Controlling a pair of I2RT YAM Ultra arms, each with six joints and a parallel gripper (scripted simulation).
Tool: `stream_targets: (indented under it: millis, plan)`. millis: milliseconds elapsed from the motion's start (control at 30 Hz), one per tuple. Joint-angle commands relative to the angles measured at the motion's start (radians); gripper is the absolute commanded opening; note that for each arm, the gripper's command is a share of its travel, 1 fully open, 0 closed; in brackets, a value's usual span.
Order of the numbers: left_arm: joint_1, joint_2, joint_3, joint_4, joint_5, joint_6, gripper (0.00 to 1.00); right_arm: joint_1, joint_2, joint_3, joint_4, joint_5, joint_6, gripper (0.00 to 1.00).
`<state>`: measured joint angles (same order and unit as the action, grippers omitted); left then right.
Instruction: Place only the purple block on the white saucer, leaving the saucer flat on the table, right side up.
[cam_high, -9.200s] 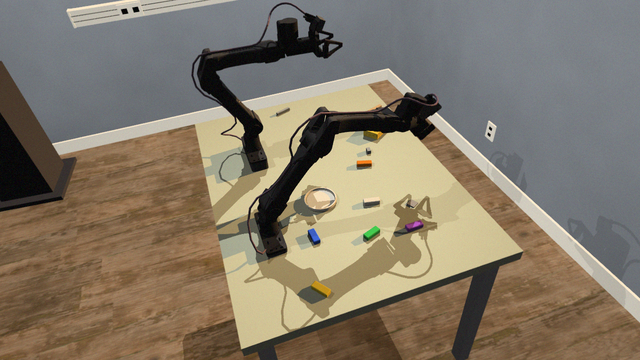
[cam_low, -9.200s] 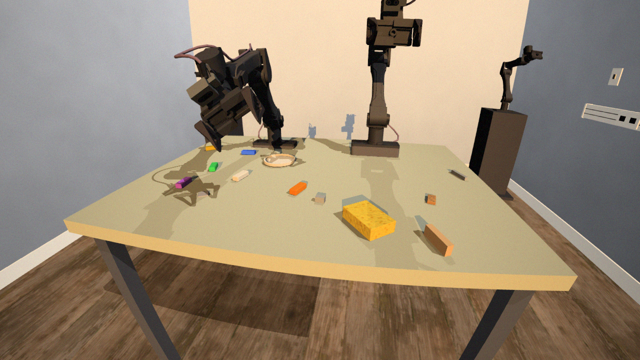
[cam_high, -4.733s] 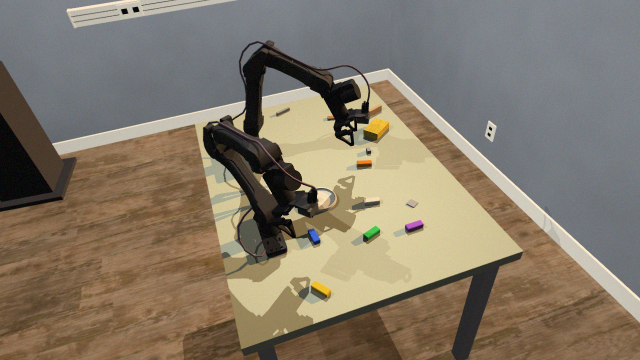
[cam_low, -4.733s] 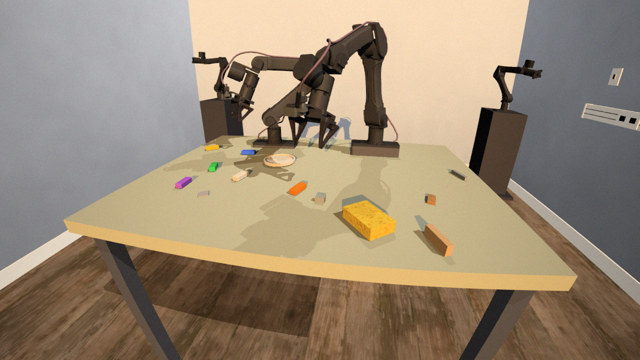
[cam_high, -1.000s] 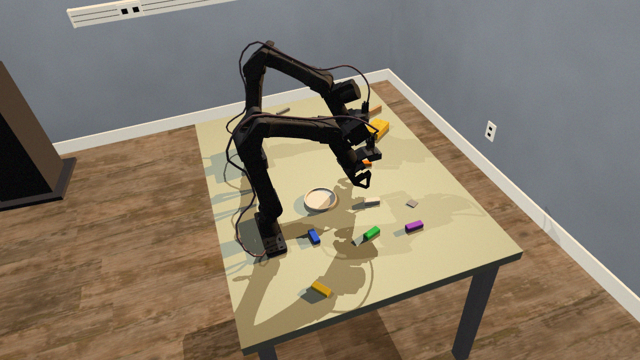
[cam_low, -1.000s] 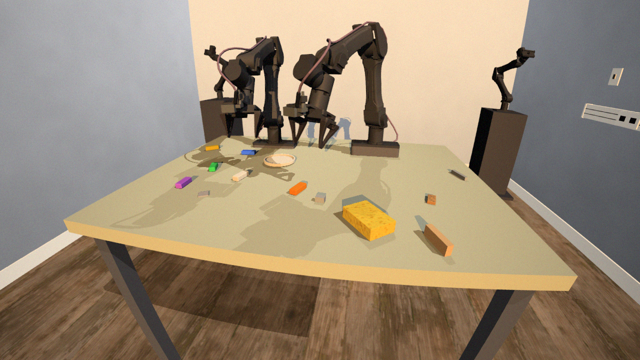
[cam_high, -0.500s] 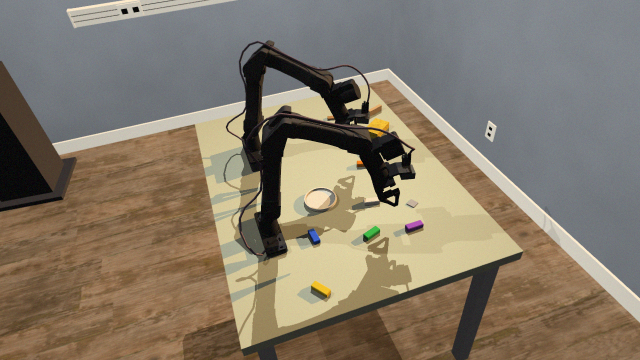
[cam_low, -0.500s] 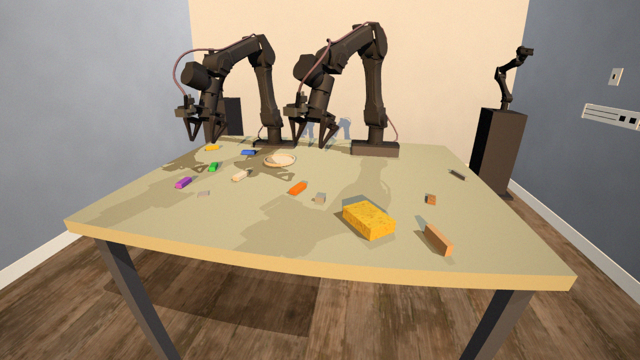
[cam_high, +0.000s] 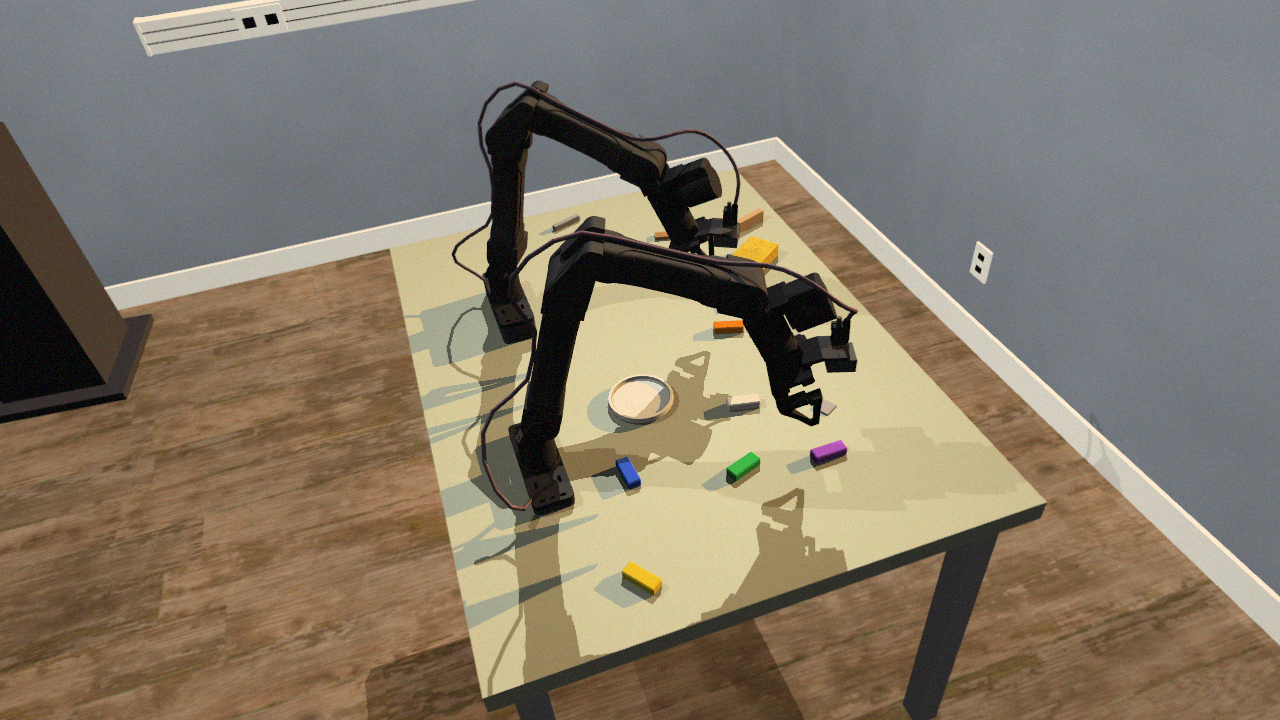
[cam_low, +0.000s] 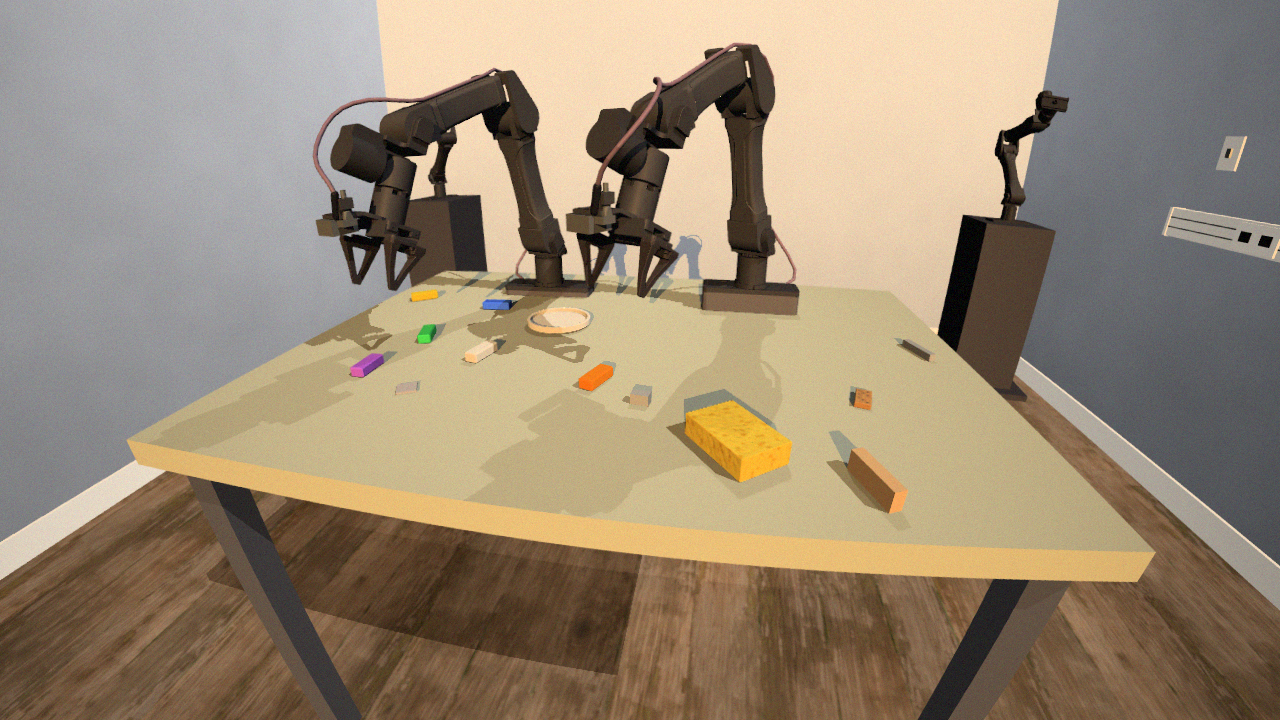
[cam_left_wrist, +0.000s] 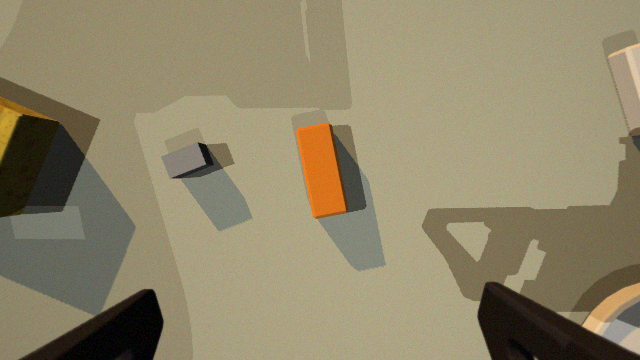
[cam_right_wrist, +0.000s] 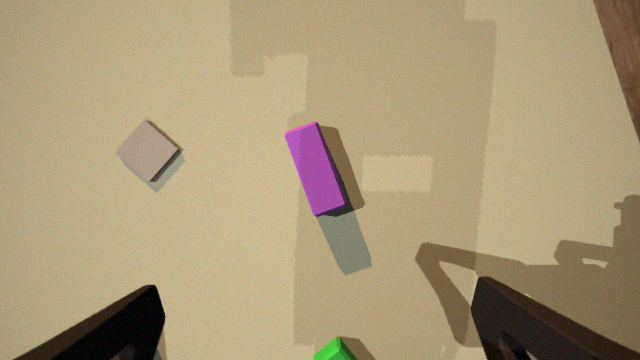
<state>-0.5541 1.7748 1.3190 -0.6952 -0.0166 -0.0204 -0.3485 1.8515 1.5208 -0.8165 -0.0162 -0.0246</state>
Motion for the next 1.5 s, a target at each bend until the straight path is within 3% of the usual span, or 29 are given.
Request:
stream_targets:
  millis: [0, 233, 333, 400, 467, 900, 967, 1267, 1467]
  plan:
    - [-0.002, -0.010, 0.031, -0.009, 0.001, -0.002, 1.00, 0.004, 0.001, 0.041, -0.013, -0.001, 0.009, 1.00]
    - [-0.002, -0.010, 0.031, -0.009, 0.001, -0.002, 1.00, 0.004, 0.001, 0.041, -0.011, -0.001, 0.008, 1.00]
    - [-0.001, -0.001, 0.029, 0.051, 0.055, 0.021, 1.00, 0.009, 0.005, 0.045, -0.033, 0.002, -0.018, 0.66]
    - [-0.001, -0.001, 0.029, 0.051, 0.055, 0.021, 1.00, 0.009, 0.005, 0.045, -0.033, 0.002, -0.018, 0.66]
    - [0.011, 0.004, 0.025, 0.120, 0.121, 0.046, 1.00, 0.010, 0.020, 0.061, -0.061, 0.005, -0.036, 0.47]
    - [0.136, 0.170, -0.059, 0.670, 0.686, 0.273, 1.00, 0.013, 0.322, 0.398, -0.299, 0.015, -0.194, 0.47]
    - [0.136, 0.170, -0.059, 0.670, 0.686, 0.273, 1.00, 0.013, 0.322, 0.398, -0.299, 0.015, -0.194, 0.47]
    - [0.227, 0.288, -0.127, 1.031, 1.074, 0.440, 1.00, 0.014, 0.522, 0.623, -0.456, 0.019, -0.292, 0.47]
    - [0.273, 0.366, -0.147, 1.177, 1.235, 0.493, 1.00, 0.016, 0.632, 0.750, -0.523, 0.021, -0.329, 0.47]
